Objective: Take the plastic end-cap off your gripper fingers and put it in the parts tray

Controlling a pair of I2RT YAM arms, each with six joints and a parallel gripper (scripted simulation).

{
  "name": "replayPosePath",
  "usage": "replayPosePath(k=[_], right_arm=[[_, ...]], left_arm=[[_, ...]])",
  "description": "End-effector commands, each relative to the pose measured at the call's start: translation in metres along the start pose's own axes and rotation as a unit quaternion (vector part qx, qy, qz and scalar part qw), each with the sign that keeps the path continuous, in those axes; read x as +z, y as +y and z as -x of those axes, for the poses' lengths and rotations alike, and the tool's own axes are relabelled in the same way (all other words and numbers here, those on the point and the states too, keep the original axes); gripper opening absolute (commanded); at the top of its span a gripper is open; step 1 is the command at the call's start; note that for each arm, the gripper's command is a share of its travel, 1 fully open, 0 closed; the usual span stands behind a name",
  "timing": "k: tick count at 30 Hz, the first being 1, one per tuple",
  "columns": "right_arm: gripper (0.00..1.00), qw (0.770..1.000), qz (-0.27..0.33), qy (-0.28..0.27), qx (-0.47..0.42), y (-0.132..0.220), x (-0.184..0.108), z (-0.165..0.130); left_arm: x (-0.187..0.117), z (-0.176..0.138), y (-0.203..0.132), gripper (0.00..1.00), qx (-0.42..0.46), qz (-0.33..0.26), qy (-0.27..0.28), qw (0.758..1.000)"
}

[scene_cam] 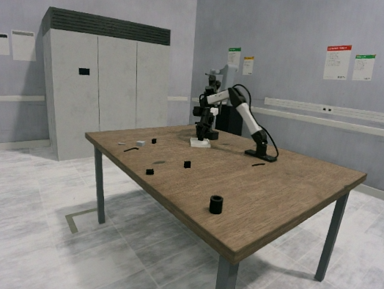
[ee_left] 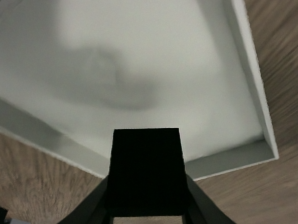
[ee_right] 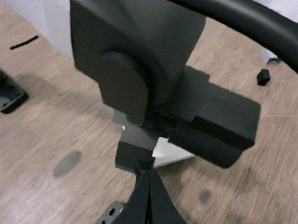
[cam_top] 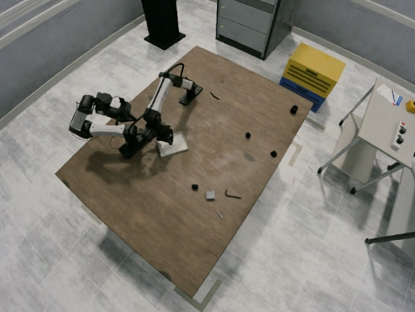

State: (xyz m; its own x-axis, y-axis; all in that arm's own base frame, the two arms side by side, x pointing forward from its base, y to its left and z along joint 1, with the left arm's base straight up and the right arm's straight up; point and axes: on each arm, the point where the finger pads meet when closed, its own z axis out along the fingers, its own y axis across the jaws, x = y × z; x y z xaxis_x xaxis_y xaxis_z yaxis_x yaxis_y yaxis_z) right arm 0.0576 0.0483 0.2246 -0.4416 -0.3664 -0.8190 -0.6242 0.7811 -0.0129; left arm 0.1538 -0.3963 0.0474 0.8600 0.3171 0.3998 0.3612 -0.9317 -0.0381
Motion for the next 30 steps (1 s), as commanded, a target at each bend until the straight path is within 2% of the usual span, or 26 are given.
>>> replayPosePath(k=[1,15,21,24,26,28,29,30], right_arm=[[0.0,1.0,-0.008,-0.007,0.006,-0.003,-0.008,0.001],[0.0,1.0,-0.008,-0.008,0.004,-0.003,-0.008,0.001],[0.0,1.0,-0.008,-0.008,0.004,-0.003,-0.008,0.001],[0.0,1.0,-0.008,-0.008,0.004,-0.003,-0.008,0.001],[0.0,1.0,-0.008,-0.008,0.004,-0.003,-0.008,0.001],[0.0,1.0,-0.008,-0.008,0.004,-0.003,-0.008,0.001],[0.0,1.0,-0.008,-0.008,0.004,-0.003,-0.008,0.001],[0.0,1.0,-0.008,-0.008,0.004,-0.003,-0.008,0.001]], left_arm=[[-0.011,-0.005,0.001,0.28,0.007,0.009,0.01,1.0],[0.016,0.001,0.003,0.28,0.009,0.004,0.013,1.0],[0.01,-0.004,0.006,0.28,0.002,0.019,0.011,1.0],[0.03,0.006,0.005,0.28,0.008,0.003,0.013,1.0],[0.03,0.006,0.005,0.28,0.008,0.003,0.013,1.0],[0.017,0.004,0.003,0.51,0.003,0.016,0.008,1.0],[0.008,0.002,0.003,0.59,-0.001,0.023,0.007,1.0],[0.0,0.001,0.004,0.59,-0.004,0.026,0.006,1.0]])
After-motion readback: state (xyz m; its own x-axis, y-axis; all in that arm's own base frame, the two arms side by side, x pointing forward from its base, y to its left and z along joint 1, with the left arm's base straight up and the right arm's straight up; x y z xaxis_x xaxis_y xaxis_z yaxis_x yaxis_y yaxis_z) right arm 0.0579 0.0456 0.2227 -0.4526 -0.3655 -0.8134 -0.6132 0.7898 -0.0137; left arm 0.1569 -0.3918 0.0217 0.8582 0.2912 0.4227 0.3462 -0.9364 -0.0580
